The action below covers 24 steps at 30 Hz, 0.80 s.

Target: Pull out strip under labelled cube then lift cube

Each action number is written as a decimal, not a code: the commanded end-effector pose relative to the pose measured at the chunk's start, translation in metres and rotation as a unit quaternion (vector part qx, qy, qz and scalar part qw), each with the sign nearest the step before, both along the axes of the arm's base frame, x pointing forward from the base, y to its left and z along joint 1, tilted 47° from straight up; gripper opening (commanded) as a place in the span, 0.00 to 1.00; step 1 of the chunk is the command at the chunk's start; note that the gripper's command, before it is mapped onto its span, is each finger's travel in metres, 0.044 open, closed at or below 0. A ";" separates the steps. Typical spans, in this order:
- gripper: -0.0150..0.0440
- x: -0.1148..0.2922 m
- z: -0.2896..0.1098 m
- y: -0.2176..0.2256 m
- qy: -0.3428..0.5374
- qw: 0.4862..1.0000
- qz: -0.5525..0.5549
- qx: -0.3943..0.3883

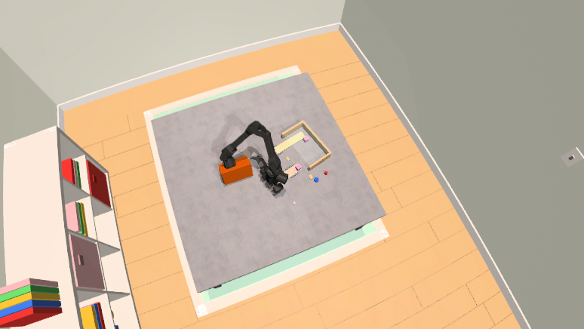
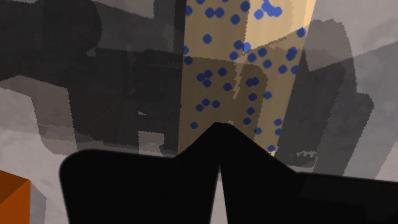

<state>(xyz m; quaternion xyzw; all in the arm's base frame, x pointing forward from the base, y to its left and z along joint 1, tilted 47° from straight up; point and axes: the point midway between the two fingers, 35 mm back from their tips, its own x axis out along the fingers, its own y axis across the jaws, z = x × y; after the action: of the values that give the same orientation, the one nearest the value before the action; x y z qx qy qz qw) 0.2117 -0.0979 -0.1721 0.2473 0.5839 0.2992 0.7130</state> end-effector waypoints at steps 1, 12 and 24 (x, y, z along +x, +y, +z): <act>0.25 0.001 0.018 -0.026 -0.004 1.000 0.001 -0.009; 0.57 0.032 0.027 -0.028 -0.018 1.000 0.014 -0.011; 1.00 0.075 0.037 -0.029 -0.019 1.000 0.014 -0.011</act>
<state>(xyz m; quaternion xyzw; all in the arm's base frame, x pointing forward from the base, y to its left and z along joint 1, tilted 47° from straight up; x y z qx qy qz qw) 0.2754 -0.1245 -0.1383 0.2252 0.5799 0.3097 0.7191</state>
